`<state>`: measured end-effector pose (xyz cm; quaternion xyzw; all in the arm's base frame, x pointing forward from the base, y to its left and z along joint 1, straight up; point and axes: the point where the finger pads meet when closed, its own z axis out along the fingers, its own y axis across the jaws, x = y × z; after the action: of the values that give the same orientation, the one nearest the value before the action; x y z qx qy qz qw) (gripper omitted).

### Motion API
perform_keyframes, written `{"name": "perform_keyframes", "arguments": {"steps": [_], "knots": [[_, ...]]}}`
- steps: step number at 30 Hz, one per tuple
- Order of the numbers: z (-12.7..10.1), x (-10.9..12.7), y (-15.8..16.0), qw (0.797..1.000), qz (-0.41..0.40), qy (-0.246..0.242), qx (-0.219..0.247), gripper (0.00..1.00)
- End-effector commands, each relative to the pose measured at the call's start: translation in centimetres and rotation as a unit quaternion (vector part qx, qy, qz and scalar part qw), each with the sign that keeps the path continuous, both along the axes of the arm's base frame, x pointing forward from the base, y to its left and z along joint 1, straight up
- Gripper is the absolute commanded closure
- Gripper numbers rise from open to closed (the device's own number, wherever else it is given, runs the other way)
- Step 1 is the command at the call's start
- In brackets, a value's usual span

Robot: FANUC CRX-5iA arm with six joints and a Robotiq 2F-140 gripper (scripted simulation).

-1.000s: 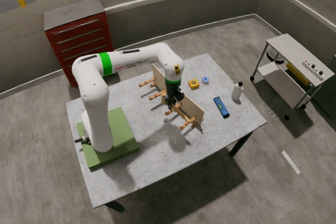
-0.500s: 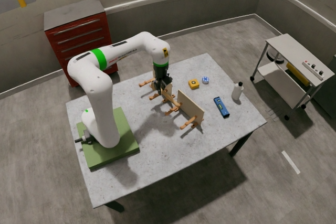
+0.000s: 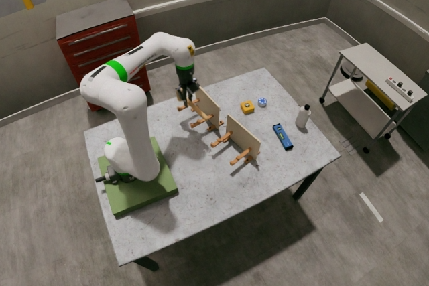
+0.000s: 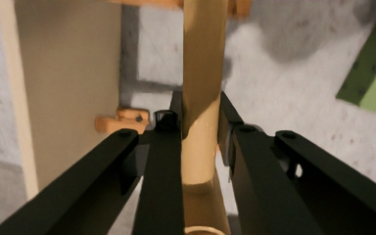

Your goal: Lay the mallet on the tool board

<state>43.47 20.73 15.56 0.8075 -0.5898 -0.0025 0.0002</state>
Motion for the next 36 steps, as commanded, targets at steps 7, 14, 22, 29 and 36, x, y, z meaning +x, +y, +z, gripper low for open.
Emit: {"name": "perform_keyframes", "arguments": {"steps": [7, 14, 22, 29, 36], "knots": [[0.3, -1.7, 2.9, 1.000, -0.005, -0.002, -0.001, 0.90], [0.4, -1.5, 2.9, 0.998, -0.059, -0.002, -0.001, 0.90], [-2.7, -1.6, 2.8, 0.998, -0.059, -0.002, -0.001, 0.90], [-8.0, -1.6, 2.8, 0.998, -0.059, -0.002, -0.001, 0.90], [-8.1, -1.6, 2.8, 0.998, -0.059, -0.002, -0.001, 0.90]]}}
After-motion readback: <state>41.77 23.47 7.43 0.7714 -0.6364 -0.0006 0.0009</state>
